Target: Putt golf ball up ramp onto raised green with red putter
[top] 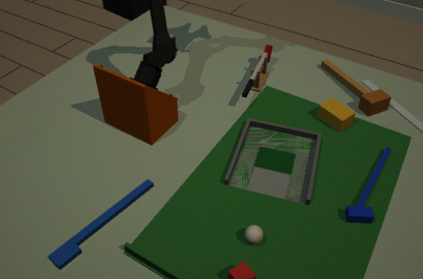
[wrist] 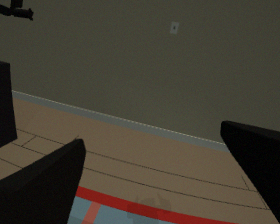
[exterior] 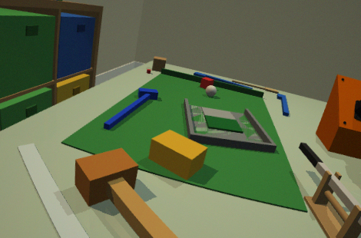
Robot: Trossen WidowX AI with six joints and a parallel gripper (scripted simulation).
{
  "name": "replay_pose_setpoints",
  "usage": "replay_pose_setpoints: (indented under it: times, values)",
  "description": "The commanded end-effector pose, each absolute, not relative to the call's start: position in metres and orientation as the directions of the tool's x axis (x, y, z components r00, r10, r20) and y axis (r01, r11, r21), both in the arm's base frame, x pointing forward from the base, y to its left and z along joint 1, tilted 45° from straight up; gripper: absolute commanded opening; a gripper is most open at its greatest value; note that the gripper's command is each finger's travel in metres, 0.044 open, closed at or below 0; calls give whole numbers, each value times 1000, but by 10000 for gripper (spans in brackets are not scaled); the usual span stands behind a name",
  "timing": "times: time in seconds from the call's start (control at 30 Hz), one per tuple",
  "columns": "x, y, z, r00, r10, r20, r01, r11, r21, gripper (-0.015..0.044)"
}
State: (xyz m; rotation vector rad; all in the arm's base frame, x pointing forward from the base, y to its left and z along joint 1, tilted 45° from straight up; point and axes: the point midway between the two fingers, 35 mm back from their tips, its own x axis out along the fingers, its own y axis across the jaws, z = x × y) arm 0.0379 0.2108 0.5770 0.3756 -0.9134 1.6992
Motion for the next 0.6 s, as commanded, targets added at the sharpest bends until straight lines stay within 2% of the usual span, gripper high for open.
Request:
replay_pose_setpoints:
  times: [0.0, 0.3, 0.57]
  values:
    - [75, 244, 545, -228, 802, 552, -930, -11, -367, 440]
    - [160, 292, 428, -13, 989, 148, -917, 47, -395, 440]
    - [197, 280, 306, 10, 970, -243, -928, -82, -363, 440]
